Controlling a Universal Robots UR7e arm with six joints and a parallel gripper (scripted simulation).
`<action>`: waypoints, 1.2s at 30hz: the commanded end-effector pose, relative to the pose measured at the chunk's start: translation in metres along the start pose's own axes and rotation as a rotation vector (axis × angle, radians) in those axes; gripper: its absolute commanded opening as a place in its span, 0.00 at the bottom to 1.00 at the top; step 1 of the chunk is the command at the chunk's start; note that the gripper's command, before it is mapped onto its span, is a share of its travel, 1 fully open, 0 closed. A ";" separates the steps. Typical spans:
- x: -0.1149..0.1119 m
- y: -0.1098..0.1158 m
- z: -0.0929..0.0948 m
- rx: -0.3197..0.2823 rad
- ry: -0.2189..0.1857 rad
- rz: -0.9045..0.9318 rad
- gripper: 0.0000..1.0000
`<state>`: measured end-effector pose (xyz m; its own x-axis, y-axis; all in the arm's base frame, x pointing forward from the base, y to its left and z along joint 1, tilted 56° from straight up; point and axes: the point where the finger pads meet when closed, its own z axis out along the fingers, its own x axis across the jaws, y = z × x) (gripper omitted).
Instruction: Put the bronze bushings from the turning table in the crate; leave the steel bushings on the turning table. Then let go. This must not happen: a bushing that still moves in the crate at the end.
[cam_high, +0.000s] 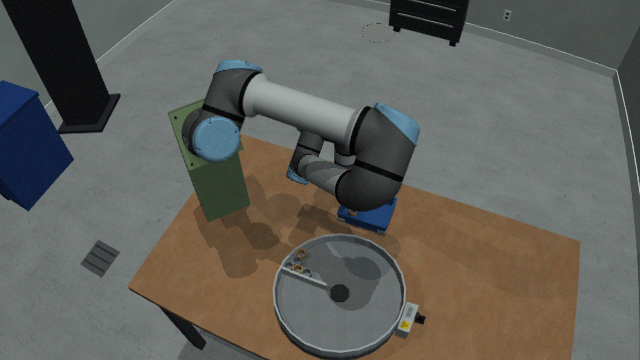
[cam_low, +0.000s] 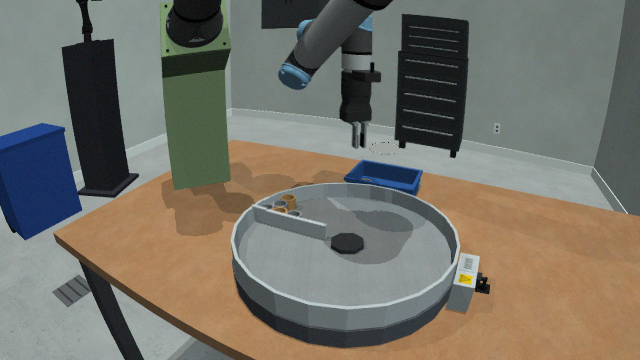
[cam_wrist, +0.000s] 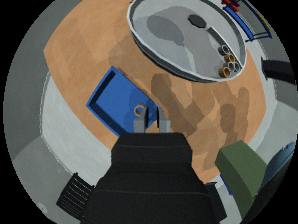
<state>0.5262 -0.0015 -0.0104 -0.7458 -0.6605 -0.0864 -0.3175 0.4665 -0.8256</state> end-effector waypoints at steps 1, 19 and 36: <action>0.010 -0.005 0.000 0.000 -0.001 0.000 0.40; 0.068 -0.034 0.003 0.000 0.001 0.001 0.40; 0.117 -0.059 0.005 0.000 0.004 0.001 0.40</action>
<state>0.4709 -0.0931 0.0194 -0.7482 -0.6579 -0.0852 -0.3172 0.4676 -0.8250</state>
